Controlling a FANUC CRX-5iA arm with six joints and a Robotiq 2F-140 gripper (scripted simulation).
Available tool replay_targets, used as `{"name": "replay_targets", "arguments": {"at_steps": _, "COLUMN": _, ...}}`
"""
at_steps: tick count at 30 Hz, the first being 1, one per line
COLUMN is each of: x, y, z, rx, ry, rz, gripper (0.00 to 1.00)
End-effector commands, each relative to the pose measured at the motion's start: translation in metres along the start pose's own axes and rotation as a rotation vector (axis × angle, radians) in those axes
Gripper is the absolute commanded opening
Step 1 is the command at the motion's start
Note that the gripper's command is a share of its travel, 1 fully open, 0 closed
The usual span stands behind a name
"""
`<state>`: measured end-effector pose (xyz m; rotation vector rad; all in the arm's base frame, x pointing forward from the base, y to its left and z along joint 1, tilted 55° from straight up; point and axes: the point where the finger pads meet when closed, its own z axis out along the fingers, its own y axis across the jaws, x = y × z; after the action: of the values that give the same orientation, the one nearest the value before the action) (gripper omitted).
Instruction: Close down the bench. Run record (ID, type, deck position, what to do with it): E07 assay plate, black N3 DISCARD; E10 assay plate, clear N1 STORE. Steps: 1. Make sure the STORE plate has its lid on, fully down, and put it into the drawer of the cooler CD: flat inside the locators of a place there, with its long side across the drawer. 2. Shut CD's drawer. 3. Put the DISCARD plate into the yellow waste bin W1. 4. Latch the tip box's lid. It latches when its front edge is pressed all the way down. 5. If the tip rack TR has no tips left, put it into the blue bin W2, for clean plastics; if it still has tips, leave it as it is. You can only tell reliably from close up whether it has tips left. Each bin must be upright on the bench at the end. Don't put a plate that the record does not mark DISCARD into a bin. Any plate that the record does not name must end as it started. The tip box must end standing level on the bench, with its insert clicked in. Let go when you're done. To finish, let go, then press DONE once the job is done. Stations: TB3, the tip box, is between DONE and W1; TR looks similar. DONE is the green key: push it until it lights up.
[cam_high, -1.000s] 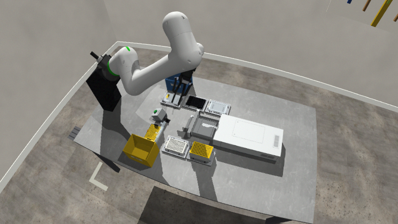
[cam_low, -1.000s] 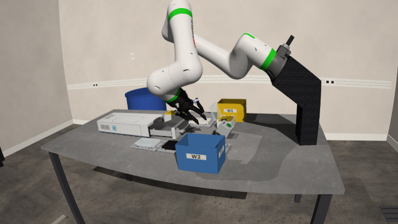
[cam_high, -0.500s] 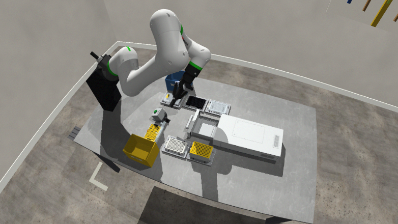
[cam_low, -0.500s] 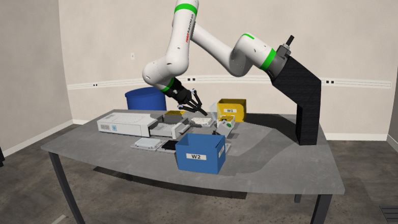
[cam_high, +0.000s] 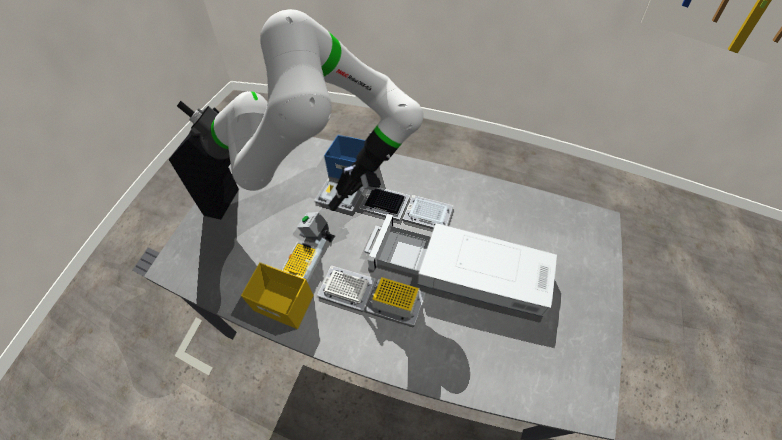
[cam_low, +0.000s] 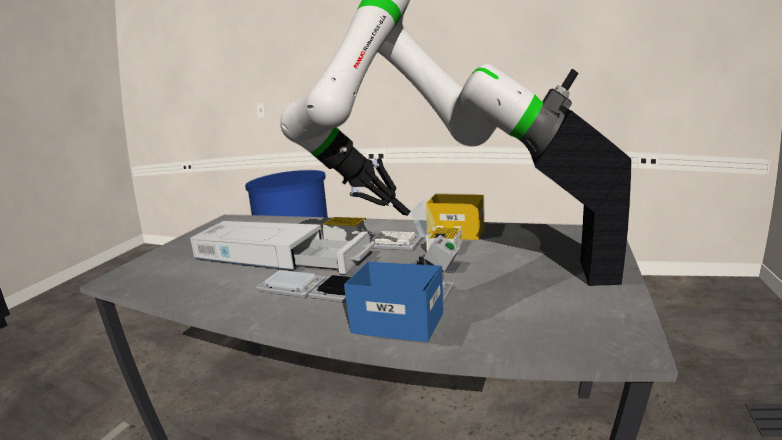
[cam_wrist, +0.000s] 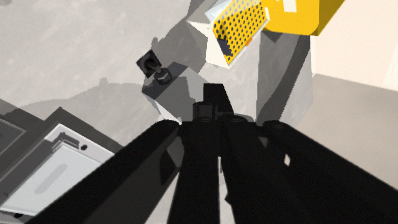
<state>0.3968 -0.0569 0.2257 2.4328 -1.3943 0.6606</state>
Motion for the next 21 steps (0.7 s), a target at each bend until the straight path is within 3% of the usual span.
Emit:
{"name": "replay_targets", "arguments": {"at_steps": 1, "x": 0.005, "y": 0.01, "z": -0.007, "rx": 0.057, "ry": -0.084, "rz": -0.137, "gripper": 0.1}}
{"name": "replay_targets", "arguments": {"at_steps": 6, "x": 0.009, "y": 0.016, "z": -0.015, "rx": 0.133, "ry": -0.125, "rz": -0.26, "gripper": 0.1}}
{"name": "replay_targets", "arguments": {"at_steps": 8, "x": 0.009, "y": 0.016, "z": -0.015, "rx": 0.133, "ry": -0.125, "rz": -0.26, "gripper": 0.1}}
{"name": "replay_targets", "arguments": {"at_steps": 15, "x": 0.017, "y": 0.027, "z": -0.034, "rx": 0.271, "ry": -0.145, "rz": -0.446, "gripper": 0.1}}
{"name": "replay_targets", "arguments": {"at_steps": 21, "x": 0.024, "y": 0.034, "z": -0.053, "rx": 0.395, "ry": -0.119, "rz": -0.601, "gripper": 0.1}}
